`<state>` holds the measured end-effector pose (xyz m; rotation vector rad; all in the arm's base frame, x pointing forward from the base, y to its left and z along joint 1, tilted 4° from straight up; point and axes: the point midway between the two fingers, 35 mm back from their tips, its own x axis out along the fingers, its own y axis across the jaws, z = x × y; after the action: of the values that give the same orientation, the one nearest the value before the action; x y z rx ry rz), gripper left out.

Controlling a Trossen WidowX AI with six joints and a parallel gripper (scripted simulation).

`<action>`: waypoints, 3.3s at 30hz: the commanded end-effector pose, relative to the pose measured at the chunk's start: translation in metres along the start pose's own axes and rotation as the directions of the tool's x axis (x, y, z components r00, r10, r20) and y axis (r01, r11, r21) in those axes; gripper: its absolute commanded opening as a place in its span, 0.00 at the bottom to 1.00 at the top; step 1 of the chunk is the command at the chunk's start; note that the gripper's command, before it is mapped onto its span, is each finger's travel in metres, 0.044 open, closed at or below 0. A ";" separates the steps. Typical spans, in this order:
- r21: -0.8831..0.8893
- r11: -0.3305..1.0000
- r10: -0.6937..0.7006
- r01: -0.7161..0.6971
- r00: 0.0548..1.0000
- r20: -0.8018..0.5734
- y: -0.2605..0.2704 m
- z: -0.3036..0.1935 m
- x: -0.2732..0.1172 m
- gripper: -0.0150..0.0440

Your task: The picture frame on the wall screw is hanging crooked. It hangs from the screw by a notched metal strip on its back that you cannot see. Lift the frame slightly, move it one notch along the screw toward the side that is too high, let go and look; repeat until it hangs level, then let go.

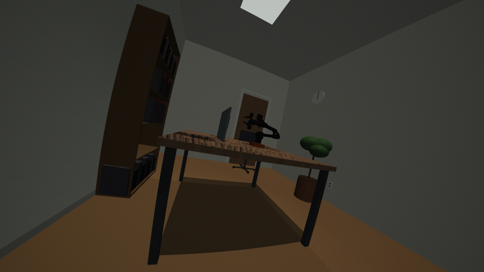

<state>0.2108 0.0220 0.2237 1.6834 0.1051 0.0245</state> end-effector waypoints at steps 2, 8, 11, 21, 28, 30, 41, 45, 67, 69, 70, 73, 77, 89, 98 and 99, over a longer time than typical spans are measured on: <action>0.004 1.000 -0.004 0.004 1.000 -0.004 -0.001 0.000 0.000 0.69; 0.004 1.000 -0.004 0.004 1.000 -0.004 -0.001 0.000 0.000 0.69; 0.004 1.000 -0.004 0.004 1.000 -0.004 -0.001 0.000 0.000 0.69; 0.004 1.000 -0.004 0.004 1.000 -0.004 -0.001 0.000 0.000 0.69; 0.004 1.000 -0.004 0.004 1.000 -0.004 -0.001 0.000 0.000 0.69; 0.004 1.000 -0.004 0.004 1.000 -0.004 -0.001 0.000 0.000 0.69; 0.004 1.000 -0.004 0.004 1.000 -0.004 -0.001 0.000 0.000 0.69; 0.001 1.000 0.000 0.000 1.000 -0.001 -0.003 -0.001 0.011 0.69; 0.004 1.000 0.001 -0.001 1.000 -0.004 -0.041 -0.003 0.064 0.69; 0.004 1.000 0.001 -0.001 1.000 -0.004 -0.041 -0.003 0.064 0.69; 0.004 1.000 0.001 -0.001 1.000 -0.004 -0.041 -0.003 0.064 0.69; 0.004 1.000 0.001 -0.001 1.000 -0.004 -0.041 -0.003 0.064 0.69; 0.004 1.000 0.002 -0.002 1.000 -0.004 -0.037 -0.004 0.076 0.69; 0.004 1.000 0.006 -0.006 1.000 -0.005 -0.041 -0.003 0.144 0.69; 0.004 1.000 0.006 -0.006 1.000 -0.005 -0.041 -0.003 0.144 0.69; 0.004 1.000 0.006 -0.006 1.000 -0.005 -0.041 -0.003 0.144 0.69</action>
<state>0.3498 0.0414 0.1769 1.6872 0.1020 0.0291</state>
